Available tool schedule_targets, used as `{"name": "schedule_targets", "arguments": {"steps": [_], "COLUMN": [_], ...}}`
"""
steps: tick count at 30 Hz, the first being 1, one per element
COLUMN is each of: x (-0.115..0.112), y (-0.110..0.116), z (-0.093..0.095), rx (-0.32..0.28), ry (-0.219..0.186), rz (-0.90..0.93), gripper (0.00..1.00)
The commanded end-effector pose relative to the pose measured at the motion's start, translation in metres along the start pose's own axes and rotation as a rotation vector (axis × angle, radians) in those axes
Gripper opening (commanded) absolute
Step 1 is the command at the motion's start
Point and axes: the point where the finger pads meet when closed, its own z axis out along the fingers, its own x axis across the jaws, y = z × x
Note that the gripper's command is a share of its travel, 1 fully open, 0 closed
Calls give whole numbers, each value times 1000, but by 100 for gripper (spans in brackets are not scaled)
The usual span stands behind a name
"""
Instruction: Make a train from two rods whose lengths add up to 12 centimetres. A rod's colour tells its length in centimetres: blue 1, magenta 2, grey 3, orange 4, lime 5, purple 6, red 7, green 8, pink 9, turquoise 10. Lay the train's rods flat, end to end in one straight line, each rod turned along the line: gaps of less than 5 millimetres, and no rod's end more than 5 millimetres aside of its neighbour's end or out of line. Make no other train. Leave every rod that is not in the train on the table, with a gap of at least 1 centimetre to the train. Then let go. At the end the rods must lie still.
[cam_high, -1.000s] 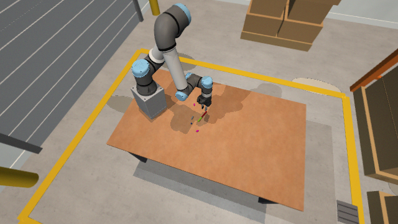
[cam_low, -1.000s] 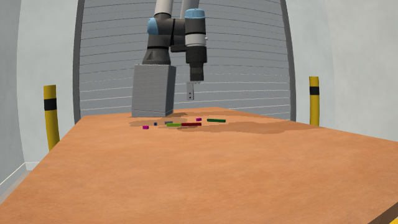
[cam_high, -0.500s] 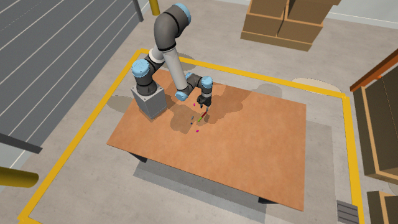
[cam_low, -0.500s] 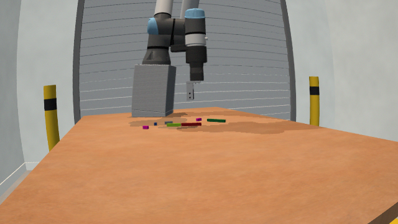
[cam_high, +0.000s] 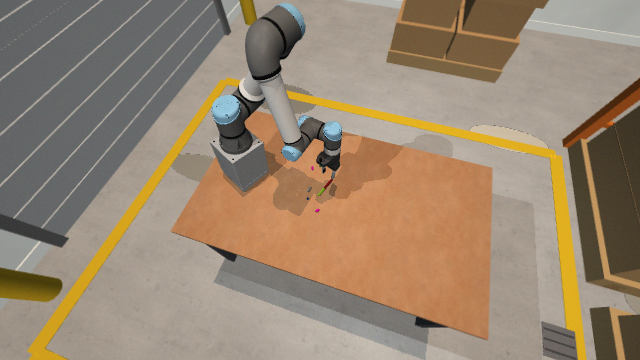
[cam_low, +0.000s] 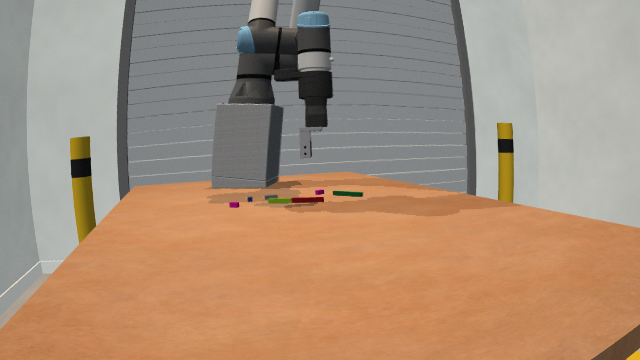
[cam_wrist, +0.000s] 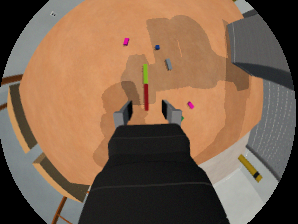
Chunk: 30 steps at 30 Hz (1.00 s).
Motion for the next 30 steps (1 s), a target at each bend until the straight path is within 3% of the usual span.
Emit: {"name": "schedule_targets", "arguments": {"steps": [1,18,30], "x": [-1,-1,-1], "y": [0,0,0], "z": [-15,-79,-85], "rx": [0,0,0], "ry": [-3,-3,-3], "rz": [0,0,0], "gripper": [100,100,100]}}
